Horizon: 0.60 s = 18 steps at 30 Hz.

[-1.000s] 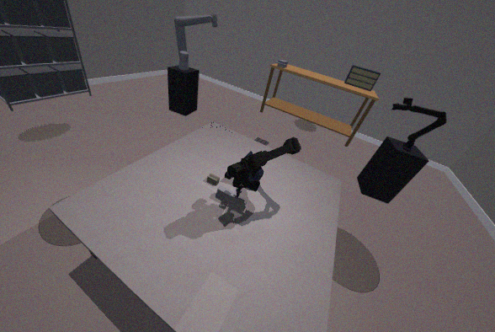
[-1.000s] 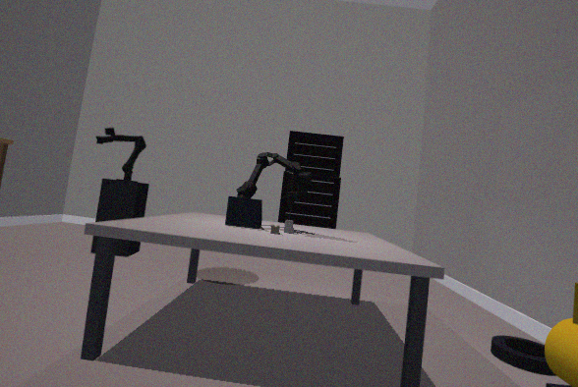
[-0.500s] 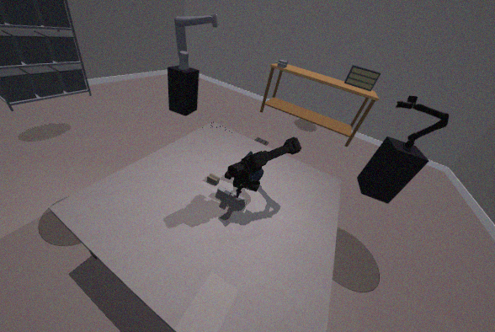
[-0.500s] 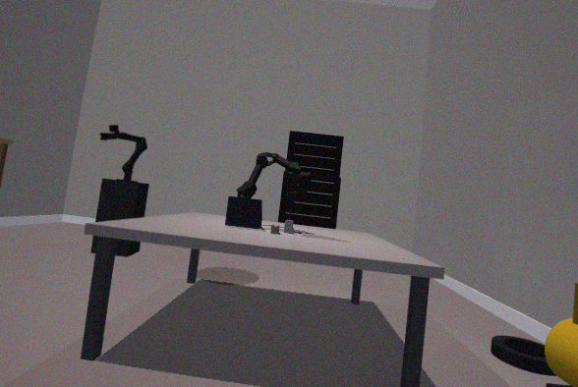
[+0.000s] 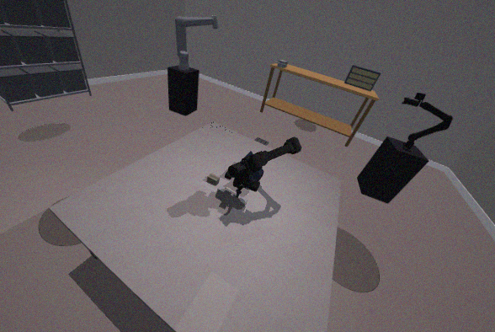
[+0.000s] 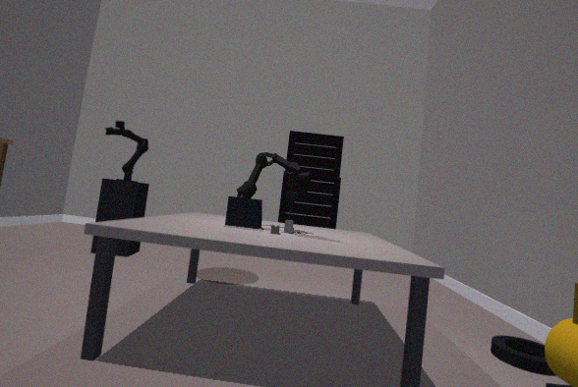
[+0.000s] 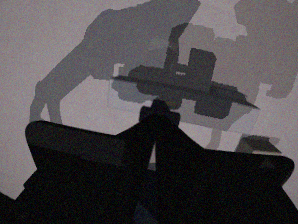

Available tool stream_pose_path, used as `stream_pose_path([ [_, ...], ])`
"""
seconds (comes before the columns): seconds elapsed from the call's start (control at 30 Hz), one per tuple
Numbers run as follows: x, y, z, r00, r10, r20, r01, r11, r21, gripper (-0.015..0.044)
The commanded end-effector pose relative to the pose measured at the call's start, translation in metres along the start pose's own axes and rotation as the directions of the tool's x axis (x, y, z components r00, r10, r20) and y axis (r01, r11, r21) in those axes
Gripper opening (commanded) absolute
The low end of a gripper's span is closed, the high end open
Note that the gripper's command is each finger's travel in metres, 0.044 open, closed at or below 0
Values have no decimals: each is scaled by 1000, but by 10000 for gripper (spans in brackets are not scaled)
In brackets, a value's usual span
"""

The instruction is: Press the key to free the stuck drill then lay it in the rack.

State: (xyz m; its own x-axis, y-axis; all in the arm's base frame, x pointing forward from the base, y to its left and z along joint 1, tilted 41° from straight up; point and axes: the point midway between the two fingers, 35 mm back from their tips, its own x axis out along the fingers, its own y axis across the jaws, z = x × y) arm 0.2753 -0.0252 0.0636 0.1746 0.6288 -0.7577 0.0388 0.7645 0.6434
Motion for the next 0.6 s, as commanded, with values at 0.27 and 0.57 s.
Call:
stream_pose_path([
  [0.27, 21, 0, -11, 999, 14, -49, -14, 1000, 11, 0],
  [0.57, 14, -1, -8, 999, 12, -49, -12, 1000, 11, 79],
])
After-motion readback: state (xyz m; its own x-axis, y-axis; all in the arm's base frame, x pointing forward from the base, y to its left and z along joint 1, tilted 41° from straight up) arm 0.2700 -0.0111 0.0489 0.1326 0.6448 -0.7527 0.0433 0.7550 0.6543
